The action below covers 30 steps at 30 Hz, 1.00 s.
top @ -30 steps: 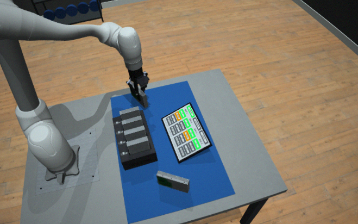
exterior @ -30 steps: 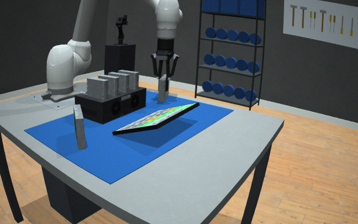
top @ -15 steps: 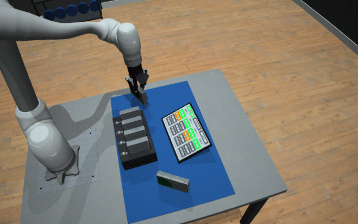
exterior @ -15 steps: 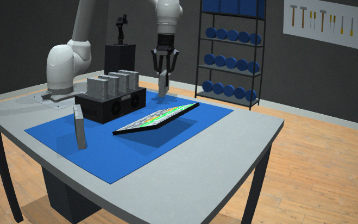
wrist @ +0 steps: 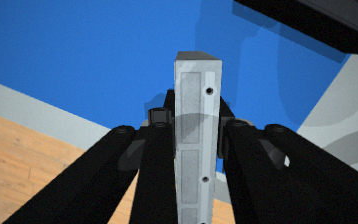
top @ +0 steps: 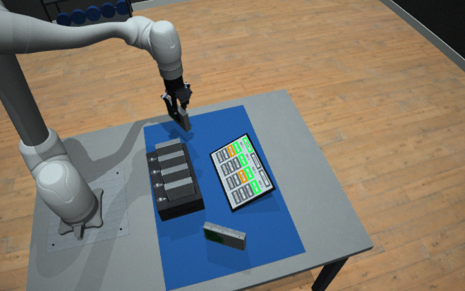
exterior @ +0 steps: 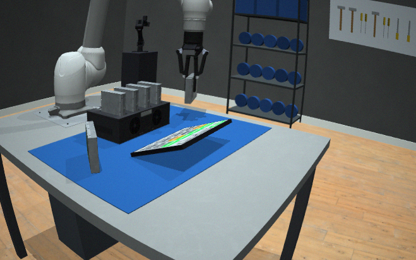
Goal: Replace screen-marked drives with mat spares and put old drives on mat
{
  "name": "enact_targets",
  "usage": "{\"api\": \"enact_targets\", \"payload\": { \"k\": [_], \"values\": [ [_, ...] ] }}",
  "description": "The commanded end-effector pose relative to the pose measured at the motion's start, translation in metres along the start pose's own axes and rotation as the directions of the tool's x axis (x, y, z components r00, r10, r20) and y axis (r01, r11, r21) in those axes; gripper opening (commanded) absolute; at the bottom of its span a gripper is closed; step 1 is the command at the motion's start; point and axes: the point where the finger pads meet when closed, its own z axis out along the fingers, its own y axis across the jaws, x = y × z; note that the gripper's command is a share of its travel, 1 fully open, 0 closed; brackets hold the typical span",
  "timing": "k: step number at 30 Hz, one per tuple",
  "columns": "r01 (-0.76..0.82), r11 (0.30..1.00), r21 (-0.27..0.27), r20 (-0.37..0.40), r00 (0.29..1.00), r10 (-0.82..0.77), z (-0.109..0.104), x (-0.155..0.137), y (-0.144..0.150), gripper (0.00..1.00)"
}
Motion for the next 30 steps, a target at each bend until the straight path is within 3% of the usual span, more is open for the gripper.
{"api": "enact_targets", "payload": {
  "k": [1,30],
  "values": [
    [0.0,1.0,0.001,0.0,1.0,0.0,-0.01,0.0,0.0,0.1],
    [0.0,1.0,0.001,0.0,1.0,0.0,-0.089,0.0,0.0,0.1]
  ]
}}
